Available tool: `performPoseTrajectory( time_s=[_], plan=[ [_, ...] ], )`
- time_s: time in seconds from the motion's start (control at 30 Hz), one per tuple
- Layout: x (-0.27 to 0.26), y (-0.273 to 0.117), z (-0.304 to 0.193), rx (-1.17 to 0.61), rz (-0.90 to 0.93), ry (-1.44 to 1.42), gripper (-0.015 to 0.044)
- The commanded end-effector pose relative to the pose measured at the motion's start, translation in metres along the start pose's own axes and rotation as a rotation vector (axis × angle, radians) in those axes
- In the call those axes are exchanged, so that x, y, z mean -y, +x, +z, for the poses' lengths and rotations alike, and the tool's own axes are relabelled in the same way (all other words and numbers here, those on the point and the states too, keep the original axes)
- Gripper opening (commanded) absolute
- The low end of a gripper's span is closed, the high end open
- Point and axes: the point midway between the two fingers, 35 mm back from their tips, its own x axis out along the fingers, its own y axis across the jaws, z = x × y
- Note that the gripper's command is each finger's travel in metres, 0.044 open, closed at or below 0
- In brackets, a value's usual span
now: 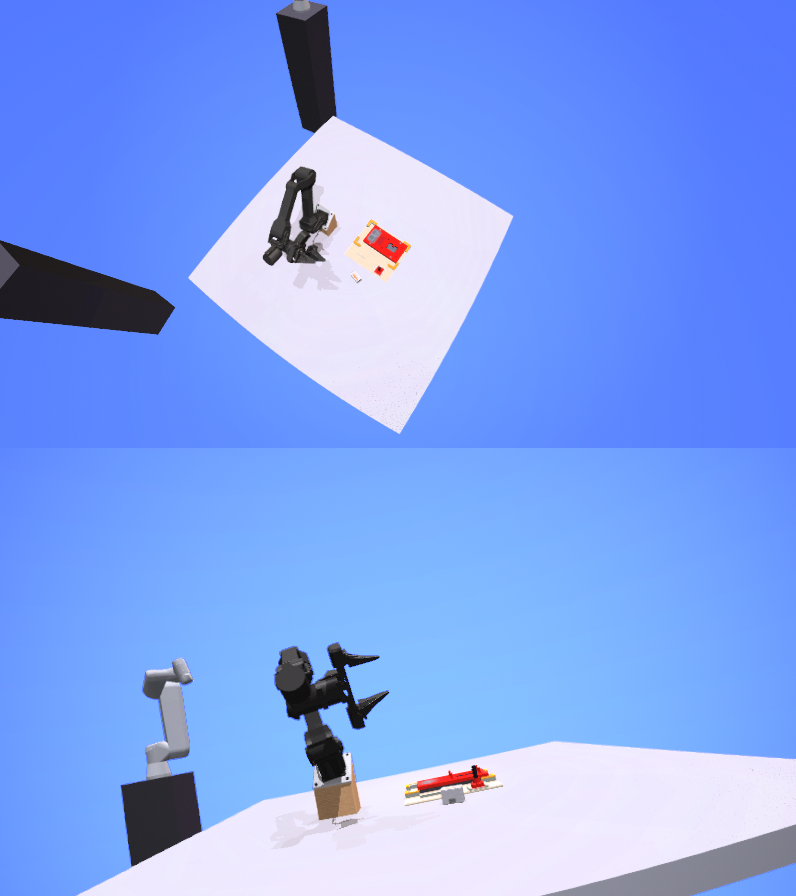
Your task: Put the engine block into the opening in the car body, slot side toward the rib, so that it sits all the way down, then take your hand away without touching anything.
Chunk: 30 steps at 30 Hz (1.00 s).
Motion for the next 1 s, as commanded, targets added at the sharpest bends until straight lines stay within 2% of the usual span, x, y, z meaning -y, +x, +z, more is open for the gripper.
performPoseTrajectory(
  time_s=[0.0, 0.03, 0.97],
  plan=[
    [0.0, 0.0, 0.0, 0.0, 0.0, 0.0, 0.0426],
    [0.0, 0.0, 0.0, -0.001, 0.002, 0.004, 0.044],
    [-0.041, 0.017, -0.037, -0.129, 0.236, 0.872, 0.044]
  ],
)
